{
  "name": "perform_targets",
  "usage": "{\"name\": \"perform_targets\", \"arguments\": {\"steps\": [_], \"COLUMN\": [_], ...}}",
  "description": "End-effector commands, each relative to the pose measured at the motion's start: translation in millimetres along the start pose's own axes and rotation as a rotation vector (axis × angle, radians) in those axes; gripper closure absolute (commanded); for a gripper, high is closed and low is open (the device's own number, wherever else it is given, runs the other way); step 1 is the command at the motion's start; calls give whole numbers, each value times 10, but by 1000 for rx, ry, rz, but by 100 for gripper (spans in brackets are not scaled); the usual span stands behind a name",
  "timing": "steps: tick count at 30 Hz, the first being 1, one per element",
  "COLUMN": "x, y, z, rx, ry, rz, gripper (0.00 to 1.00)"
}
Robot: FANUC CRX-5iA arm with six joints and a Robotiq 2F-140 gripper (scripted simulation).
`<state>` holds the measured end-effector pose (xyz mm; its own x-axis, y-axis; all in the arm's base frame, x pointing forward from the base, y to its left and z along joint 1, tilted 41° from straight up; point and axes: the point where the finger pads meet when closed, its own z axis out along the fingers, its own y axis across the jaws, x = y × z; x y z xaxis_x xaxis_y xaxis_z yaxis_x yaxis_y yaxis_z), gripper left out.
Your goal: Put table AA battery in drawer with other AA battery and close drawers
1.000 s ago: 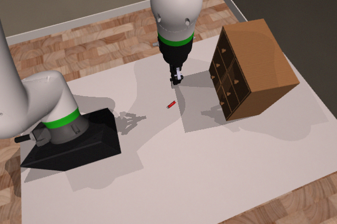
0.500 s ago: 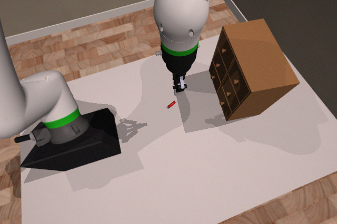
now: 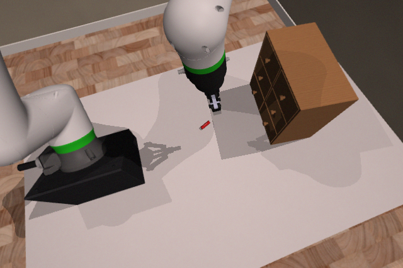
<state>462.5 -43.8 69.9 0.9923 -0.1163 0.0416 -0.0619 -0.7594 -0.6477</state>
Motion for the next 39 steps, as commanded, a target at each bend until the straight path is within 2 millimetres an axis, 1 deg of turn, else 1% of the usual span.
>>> {"name": "perform_targets", "arguments": {"steps": [1, 7, 9, 14, 20, 24, 26, 39], "x": [93, 254, 254, 397, 511, 567, 567, 701], "y": [6, 6, 6, 5, 6, 5, 5, 3], "z": [123, 333, 333, 521, 674, 751, 751, 927], "rx": [0, -1, -1, 0, 0, 0, 0, 0], "ry": [130, 356, 356, 559, 722, 802, 802, 990], "rz": [1, 1, 1, 1, 1, 1, 1, 1], "gripper": [100, 100, 100, 100, 100, 100, 100, 100]}}
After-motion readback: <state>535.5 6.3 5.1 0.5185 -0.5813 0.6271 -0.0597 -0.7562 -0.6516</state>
